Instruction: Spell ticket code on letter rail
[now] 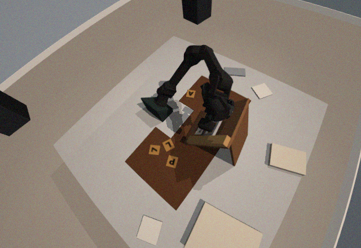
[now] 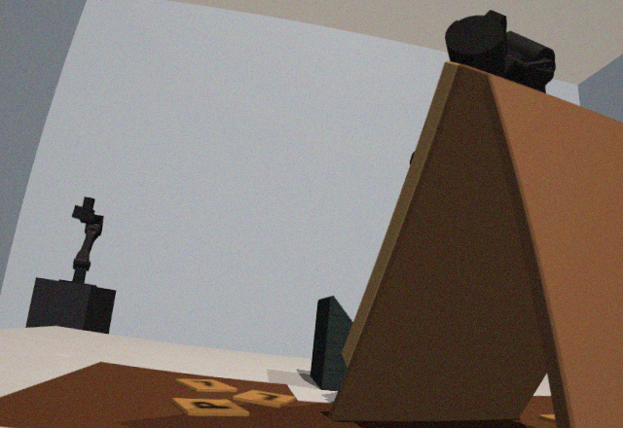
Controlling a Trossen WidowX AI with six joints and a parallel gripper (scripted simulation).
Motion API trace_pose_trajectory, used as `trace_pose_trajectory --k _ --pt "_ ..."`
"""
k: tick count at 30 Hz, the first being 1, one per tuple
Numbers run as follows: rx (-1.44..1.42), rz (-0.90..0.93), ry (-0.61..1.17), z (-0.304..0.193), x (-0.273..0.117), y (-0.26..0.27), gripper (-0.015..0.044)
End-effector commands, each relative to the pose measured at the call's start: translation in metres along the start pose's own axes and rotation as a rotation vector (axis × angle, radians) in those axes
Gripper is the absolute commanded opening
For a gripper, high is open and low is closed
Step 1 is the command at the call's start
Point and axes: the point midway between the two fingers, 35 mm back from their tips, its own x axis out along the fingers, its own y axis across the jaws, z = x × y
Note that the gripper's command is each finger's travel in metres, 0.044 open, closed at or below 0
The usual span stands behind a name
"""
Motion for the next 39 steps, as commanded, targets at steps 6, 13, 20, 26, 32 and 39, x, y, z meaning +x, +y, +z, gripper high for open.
trace_pose_trajectory --k 6,13,20,26,32,39 --pt "-0.001 0.002 -0.002 0.001 0.000 -0.001 0.0000" --pt "-0.001 0.002 -0.002 0.000 0.000 -0.004 0.0000" --pt "-0.001 0.002 -0.002 0.000 0.000 -0.006 0.0000" --pt "-0.001 0.002 -0.002 0.000 0.000 -0.008 0.0000" --pt "-0.001 0.002 -0.002 0.000 0.000 -0.010 0.0000" --pt "-0.001 0.002 -0.002 0.000 0.000 -0.013 0.0000"
